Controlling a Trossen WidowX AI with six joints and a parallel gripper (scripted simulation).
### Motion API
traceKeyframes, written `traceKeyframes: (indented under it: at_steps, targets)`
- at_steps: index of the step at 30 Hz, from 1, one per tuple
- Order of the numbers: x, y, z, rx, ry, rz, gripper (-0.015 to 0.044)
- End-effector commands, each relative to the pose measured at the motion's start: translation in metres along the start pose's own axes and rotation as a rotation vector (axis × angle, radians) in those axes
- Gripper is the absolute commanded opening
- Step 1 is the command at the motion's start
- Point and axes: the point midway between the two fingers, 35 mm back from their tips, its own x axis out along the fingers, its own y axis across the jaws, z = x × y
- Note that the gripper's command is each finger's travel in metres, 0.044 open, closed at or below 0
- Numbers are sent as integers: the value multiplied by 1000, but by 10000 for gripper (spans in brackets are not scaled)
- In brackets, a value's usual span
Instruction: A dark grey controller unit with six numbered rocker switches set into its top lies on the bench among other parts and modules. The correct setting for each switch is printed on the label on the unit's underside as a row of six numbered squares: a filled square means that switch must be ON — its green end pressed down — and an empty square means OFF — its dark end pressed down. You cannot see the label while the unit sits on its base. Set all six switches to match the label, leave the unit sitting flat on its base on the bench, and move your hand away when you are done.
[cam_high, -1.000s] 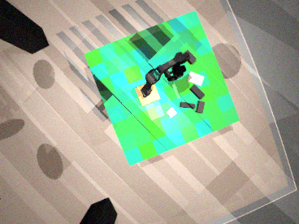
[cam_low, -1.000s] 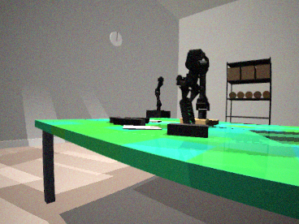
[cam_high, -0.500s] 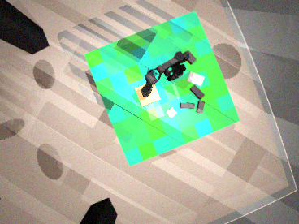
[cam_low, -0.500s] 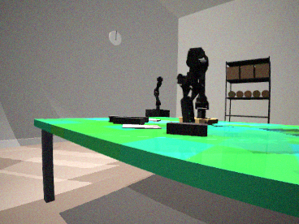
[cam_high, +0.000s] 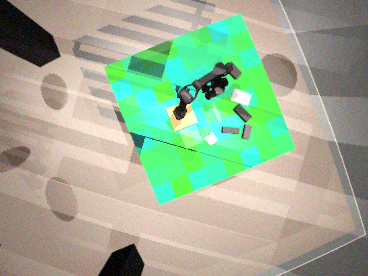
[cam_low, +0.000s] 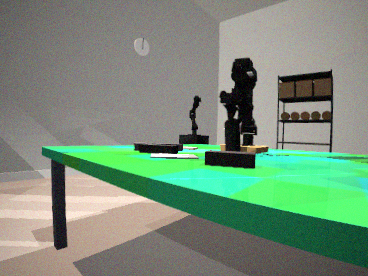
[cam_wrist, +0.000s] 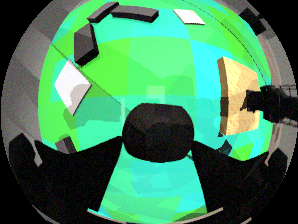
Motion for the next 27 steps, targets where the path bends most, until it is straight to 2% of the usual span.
traceKeyframes:
  at_steps: [1, 27]
  targets:
    - [3, 1, -7, 0, 21, -9, 336]
    - [1, 1, -27, 0, 82, -9, 336]
